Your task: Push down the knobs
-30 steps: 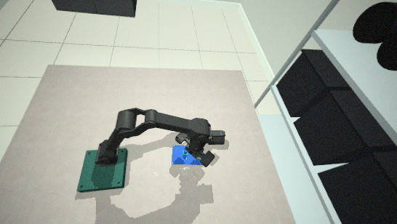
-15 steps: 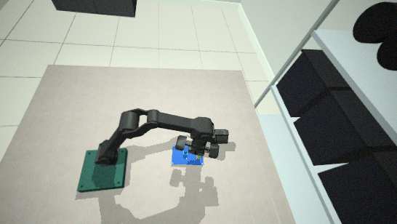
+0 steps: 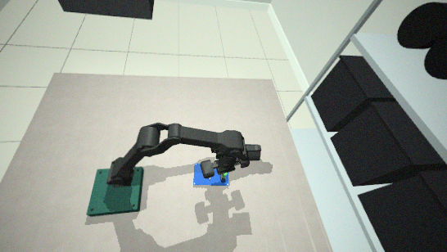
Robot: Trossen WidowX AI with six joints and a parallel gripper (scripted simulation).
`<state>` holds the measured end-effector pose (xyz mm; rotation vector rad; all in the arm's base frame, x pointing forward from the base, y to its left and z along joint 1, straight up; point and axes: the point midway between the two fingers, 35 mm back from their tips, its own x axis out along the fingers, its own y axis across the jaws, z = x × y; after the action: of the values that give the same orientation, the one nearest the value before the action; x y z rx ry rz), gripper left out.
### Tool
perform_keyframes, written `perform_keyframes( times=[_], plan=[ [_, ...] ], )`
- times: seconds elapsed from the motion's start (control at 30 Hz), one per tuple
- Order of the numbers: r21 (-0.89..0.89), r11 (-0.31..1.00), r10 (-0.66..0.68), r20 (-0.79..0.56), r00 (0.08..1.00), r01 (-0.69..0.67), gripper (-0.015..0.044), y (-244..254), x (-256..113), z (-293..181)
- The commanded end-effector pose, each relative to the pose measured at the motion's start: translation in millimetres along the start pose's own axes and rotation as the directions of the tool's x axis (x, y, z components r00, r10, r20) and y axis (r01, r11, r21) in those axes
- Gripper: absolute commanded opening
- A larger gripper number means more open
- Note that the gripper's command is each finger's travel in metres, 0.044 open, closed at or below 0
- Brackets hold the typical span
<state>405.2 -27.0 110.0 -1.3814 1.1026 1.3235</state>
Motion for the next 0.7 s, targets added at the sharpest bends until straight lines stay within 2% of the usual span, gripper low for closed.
perform_keyframes(
  times=[0.0, 0.33, 0.67],
  plan=[
    [-0.119, 0.993, 0.001, 0.008, 1.0, 0.0, 0.0, -3, -1, 0],
    [-0.449, 0.893, -0.003, 0.011, 1.0, 0.008, 0.0, -9, -7, -1],
    [-0.726, 0.687, -0.008, 0.015, 1.0, 0.017, 0.0, -15, -13, -2]
  ],
)
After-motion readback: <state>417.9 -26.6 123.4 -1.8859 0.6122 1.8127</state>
